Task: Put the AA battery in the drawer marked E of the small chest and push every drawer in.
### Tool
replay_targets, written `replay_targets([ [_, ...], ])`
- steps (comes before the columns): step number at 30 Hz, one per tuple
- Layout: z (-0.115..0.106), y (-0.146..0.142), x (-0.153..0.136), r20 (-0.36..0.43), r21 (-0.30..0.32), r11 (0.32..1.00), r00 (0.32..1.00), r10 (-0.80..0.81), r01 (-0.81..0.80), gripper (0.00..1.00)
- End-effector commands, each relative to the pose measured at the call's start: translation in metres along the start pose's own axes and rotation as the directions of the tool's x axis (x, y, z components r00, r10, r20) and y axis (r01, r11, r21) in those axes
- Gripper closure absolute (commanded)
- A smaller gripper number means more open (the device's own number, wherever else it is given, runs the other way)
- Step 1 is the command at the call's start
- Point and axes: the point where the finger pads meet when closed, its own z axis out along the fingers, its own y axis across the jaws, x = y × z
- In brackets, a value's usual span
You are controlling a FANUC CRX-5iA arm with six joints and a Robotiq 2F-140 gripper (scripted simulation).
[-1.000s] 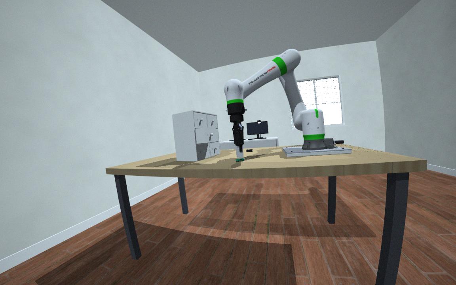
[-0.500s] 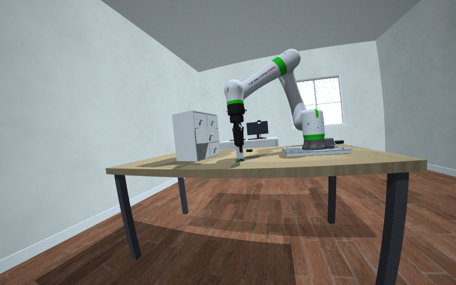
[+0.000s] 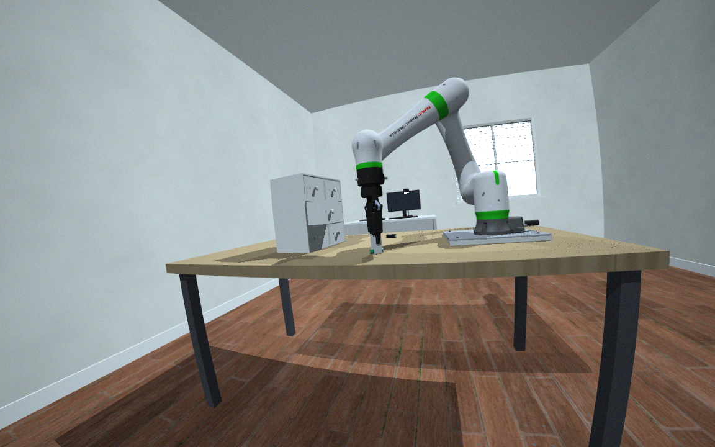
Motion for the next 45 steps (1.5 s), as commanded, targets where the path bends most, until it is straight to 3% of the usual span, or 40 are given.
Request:
replay_targets([
  [1, 0.000, 0.000, 0.000, 0.000, 0.000, 1.000, 1.000, 0.000, 0.000, 0.83],
  [19, 0.000, 0.000, 0.000, 0.000, 0.000, 1.000, 1.000, 0.000, 0.000, 0.83],
  [20, 0.000, 0.000, 0.000, 0.000, 0.000, 1.000, 1.000, 0.000, 0.000, 0.94],
  [40, 0.000, 0.000, 0.000, 0.000, 0.000, 1.000, 1.000, 0.000, 0.000, 0.94],
  [42, -0.006, 0.000, 0.000, 0.000, 0.000, 1.000, 1.000, 0.000, 0.000, 0.94],
  [45, -0.032, 0.000, 0.000, 0.000, 0.000, 1.000, 1.000, 0.000, 0.000, 0.94],
])
